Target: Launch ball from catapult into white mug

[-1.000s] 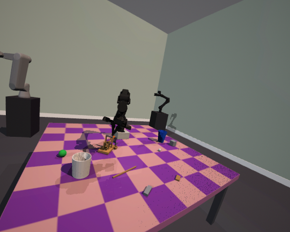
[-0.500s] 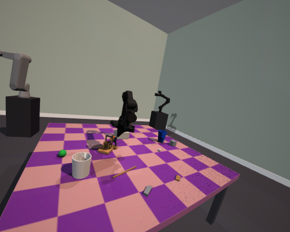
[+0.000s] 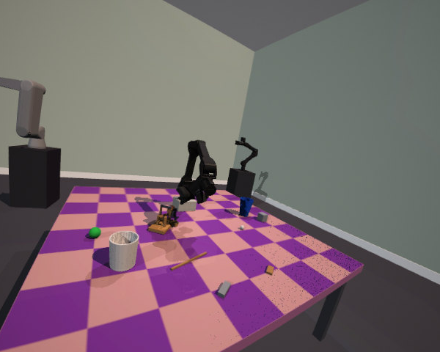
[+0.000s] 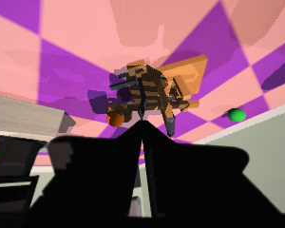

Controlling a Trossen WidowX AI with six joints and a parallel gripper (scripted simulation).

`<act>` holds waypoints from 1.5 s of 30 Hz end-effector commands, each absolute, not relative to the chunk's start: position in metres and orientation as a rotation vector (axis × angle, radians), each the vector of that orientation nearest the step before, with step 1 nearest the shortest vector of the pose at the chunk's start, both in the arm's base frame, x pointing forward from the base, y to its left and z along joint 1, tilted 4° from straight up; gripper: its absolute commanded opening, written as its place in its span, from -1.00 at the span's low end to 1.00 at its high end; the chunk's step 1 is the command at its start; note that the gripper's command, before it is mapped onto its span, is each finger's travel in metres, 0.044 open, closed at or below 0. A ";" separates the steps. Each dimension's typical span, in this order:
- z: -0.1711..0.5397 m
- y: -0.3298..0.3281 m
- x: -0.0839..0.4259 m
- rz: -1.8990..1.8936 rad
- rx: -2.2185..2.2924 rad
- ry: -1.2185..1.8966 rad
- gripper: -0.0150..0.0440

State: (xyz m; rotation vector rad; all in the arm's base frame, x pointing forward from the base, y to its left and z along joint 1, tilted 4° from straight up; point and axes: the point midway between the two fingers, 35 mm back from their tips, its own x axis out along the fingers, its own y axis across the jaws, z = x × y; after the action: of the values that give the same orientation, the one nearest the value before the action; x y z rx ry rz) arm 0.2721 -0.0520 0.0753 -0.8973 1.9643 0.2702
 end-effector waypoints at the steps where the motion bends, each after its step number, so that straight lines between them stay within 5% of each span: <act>1: 0.077 -0.047 0.252 0.362 -1.020 2.026 -0.49; 45: 0.034 -0.040 0.227 0.528 -1.225 2.130 -0.49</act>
State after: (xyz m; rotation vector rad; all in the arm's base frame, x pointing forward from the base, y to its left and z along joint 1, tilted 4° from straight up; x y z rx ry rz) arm 0.2296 -0.0395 0.0426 -1.2165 2.1136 0.5156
